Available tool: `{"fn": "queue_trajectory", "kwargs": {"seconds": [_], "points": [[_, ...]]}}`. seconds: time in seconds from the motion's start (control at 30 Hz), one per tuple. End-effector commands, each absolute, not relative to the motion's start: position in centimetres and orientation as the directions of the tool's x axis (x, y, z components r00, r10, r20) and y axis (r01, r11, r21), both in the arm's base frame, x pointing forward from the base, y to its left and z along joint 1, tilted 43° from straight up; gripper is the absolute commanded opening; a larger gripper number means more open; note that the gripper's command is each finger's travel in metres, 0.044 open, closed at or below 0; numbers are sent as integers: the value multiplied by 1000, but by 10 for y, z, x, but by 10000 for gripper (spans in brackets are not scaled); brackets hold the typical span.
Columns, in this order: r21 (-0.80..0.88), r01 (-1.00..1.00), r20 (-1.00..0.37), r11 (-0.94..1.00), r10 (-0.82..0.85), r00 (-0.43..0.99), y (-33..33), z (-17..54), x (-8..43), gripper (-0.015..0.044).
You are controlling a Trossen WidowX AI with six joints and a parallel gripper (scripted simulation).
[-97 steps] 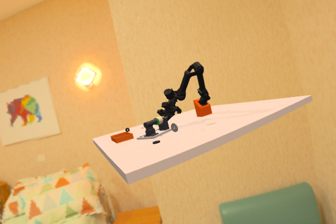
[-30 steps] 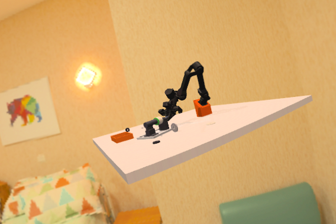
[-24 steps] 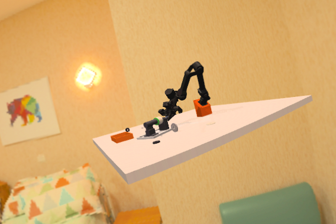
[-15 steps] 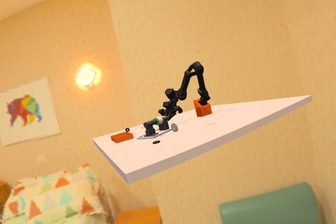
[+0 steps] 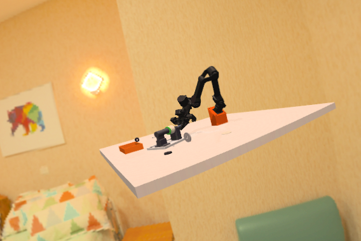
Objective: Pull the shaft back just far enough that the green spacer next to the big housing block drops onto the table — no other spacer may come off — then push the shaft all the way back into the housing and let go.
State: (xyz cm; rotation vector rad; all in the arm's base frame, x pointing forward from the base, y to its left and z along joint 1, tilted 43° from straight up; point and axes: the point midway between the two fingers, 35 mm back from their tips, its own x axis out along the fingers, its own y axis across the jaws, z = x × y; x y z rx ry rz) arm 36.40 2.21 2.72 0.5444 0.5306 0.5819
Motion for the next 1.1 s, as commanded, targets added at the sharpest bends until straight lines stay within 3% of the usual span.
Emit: {"fn": "queue_trajectory", "kwargs": {"seconds": [0.0,1.07], "points": [[607,-368,-304,705,633,712,22,27,363,0],[607,-368,-305,705,633,711,21,26,360,0]]}}
